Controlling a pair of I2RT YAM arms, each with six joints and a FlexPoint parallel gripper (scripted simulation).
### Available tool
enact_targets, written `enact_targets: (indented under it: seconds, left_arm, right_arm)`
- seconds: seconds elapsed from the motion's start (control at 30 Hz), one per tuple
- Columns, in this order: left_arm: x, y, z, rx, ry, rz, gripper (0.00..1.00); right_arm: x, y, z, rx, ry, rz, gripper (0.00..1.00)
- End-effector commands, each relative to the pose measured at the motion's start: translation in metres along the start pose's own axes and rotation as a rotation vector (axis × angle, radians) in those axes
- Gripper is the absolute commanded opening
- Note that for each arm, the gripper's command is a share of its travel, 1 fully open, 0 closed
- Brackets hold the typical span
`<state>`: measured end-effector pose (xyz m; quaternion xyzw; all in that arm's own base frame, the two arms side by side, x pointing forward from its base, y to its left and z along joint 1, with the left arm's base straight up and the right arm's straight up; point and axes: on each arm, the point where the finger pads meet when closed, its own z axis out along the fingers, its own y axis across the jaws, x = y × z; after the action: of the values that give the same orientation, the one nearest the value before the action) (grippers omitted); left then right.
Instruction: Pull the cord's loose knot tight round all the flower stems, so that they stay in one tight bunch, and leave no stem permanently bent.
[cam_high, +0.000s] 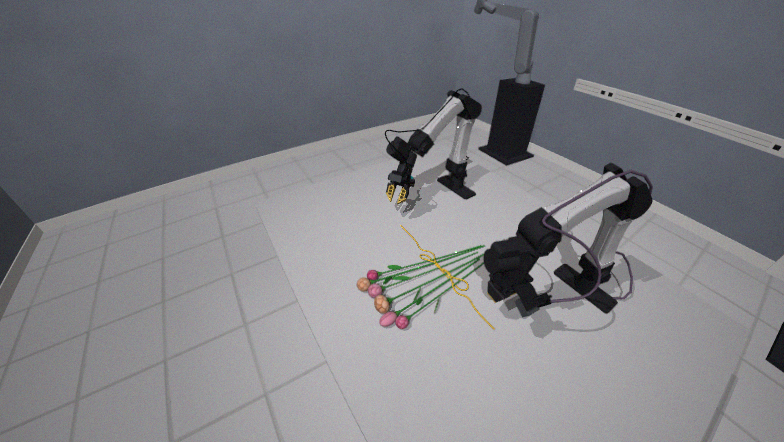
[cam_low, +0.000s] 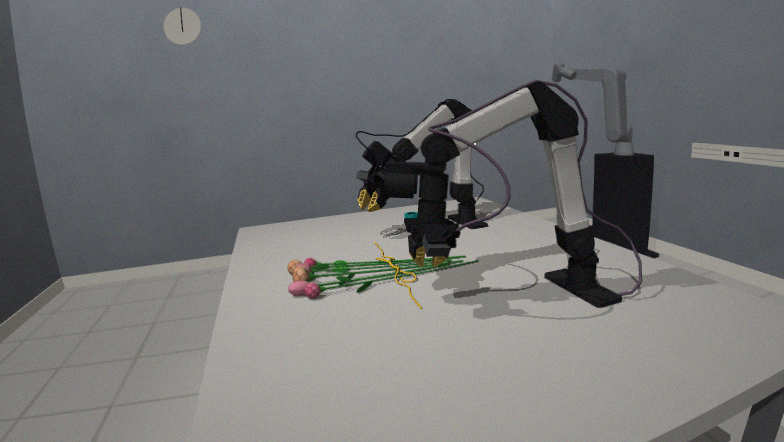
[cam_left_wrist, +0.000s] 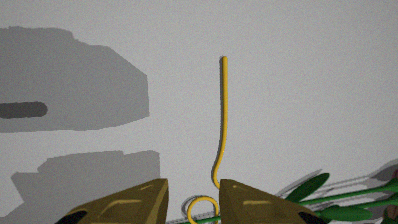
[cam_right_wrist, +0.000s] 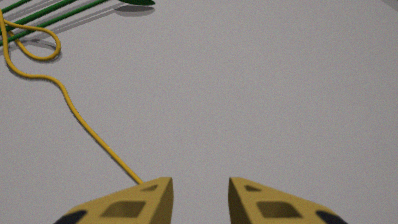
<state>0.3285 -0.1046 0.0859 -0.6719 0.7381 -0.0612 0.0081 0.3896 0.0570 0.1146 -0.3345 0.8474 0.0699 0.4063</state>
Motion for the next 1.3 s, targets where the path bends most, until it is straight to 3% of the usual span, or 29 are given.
enact_targets:
  seconds: [0.0, 0.17, 0.23, 0.3, 0.63, 0.97, 1.27]
  left_arm:
    - [0.008, -0.024, 0.009, 0.031, -0.012, -0.020, 0.28]
    - [0.012, -0.027, 0.031, -0.021, -0.039, -0.027, 0.28]
    - [0.012, -0.027, 0.031, -0.021, -0.039, -0.027, 0.28]
    - [0.012, -0.027, 0.040, -0.052, -0.056, -0.031, 0.28]
    - [0.014, -0.029, 0.064, -0.107, -0.083, -0.028, 0.28]
    - [0.015, -0.035, 0.057, -0.077, -0.072, -0.028, 0.28]
    - [0.015, -0.035, 0.057, -0.077, -0.071, -0.028, 0.28]
  right_arm:
    - [0.011, 0.030, 0.007, -0.191, 0.182, -0.154, 0.28]
    - [0.021, 0.045, 0.018, -0.275, 0.345, -0.295, 0.28]
    - [0.021, 0.045, 0.018, -0.275, 0.345, -0.295, 0.28]
    - [0.029, 0.051, 0.022, -0.317, 0.445, -0.374, 0.28]
    - [0.031, 0.075, 0.064, -0.464, 0.685, -0.654, 0.28]
    - [0.027, 0.082, 0.090, -0.472, 0.720, -0.739, 0.28]
    - [0.045, 0.089, 0.099, -0.490, 0.727, -0.723, 0.28]
